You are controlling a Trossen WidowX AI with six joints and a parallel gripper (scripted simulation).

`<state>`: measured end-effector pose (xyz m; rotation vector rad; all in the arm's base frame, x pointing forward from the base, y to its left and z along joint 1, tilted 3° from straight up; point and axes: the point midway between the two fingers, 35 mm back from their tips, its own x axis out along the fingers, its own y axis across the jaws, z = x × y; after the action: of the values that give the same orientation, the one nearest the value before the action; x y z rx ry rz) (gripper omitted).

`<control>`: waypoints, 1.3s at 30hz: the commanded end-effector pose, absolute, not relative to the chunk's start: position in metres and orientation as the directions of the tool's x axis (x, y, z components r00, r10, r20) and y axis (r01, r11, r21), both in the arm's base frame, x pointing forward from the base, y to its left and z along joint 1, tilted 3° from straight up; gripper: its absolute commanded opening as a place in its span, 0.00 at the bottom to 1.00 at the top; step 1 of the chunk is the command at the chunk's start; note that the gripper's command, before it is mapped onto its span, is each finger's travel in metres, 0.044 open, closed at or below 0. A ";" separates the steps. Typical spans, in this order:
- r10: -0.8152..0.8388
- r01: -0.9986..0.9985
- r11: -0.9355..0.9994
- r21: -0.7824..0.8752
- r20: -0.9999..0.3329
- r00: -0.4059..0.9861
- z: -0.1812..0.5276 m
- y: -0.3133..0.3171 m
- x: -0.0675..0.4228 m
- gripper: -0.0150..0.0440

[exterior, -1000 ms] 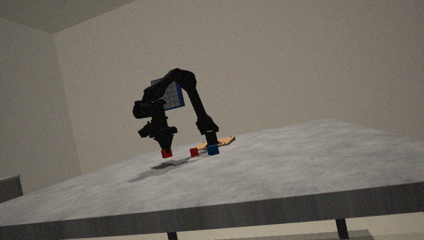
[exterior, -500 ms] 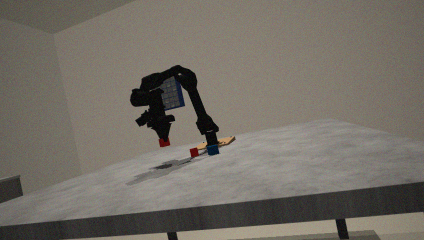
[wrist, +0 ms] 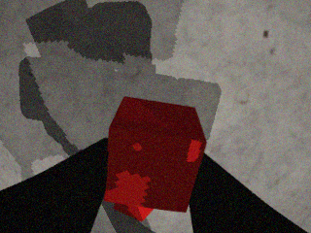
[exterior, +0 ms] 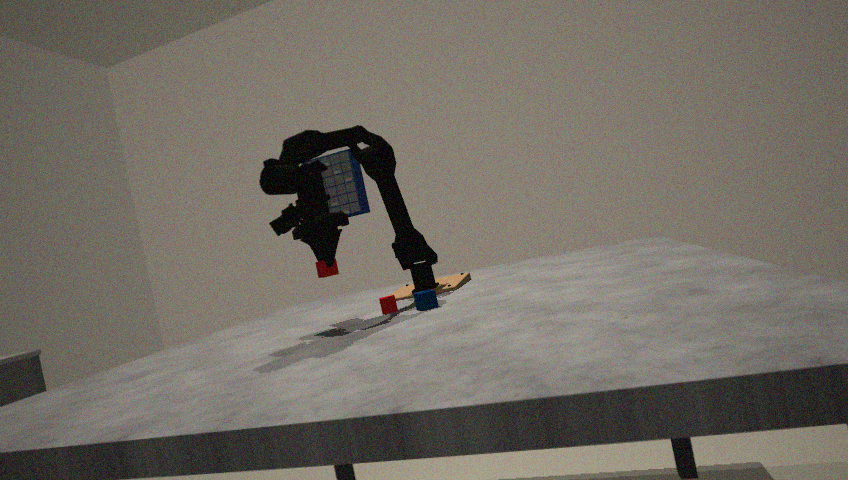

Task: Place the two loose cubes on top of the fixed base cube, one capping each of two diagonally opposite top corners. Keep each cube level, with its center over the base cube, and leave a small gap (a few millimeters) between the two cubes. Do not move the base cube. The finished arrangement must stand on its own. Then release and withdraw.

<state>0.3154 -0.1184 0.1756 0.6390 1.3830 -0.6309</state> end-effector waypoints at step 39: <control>-0.020 0.366 0.931 0.011 -0.996 0.081 0.143 0.009 0.323 0.43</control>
<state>0.3248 0.0025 0.1447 0.3164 1.4654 -0.3154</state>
